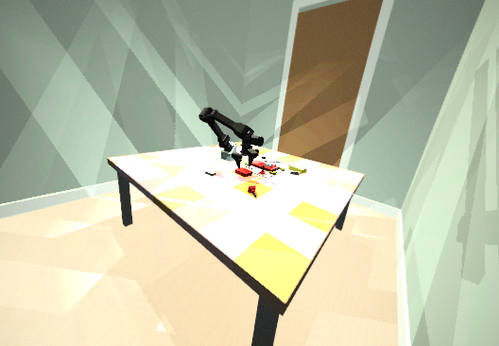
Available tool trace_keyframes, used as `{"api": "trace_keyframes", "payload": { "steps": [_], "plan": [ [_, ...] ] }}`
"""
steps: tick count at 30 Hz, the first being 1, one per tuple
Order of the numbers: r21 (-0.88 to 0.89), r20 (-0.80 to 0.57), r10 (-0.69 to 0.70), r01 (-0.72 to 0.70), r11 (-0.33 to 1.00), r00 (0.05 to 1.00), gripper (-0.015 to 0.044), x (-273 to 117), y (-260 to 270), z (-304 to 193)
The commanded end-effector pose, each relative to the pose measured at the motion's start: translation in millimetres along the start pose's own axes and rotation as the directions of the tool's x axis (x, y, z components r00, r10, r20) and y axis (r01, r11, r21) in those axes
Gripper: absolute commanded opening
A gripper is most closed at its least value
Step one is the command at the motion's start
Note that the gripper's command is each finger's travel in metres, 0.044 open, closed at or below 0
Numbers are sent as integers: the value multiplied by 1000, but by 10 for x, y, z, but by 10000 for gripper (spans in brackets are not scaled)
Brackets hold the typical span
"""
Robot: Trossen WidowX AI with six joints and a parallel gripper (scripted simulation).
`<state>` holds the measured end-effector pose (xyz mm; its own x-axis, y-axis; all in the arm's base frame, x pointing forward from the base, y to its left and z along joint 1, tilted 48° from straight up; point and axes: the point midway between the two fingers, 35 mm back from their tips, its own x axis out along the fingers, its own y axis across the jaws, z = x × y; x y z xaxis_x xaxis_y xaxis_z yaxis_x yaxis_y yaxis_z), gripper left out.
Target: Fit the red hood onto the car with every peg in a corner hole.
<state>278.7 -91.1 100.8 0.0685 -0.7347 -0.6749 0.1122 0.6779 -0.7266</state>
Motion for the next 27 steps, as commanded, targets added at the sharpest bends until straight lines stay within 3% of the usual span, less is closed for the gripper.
{"api": "trace_keyframes", "payload": {
  "steps": [1,27],
  "plan": [
    [-6,-6,-1,1,1000,1000,440,53,5,-13],
    [-6,-5,-3,3,1000,1000,440,204,-8,-14]
  ]
}}
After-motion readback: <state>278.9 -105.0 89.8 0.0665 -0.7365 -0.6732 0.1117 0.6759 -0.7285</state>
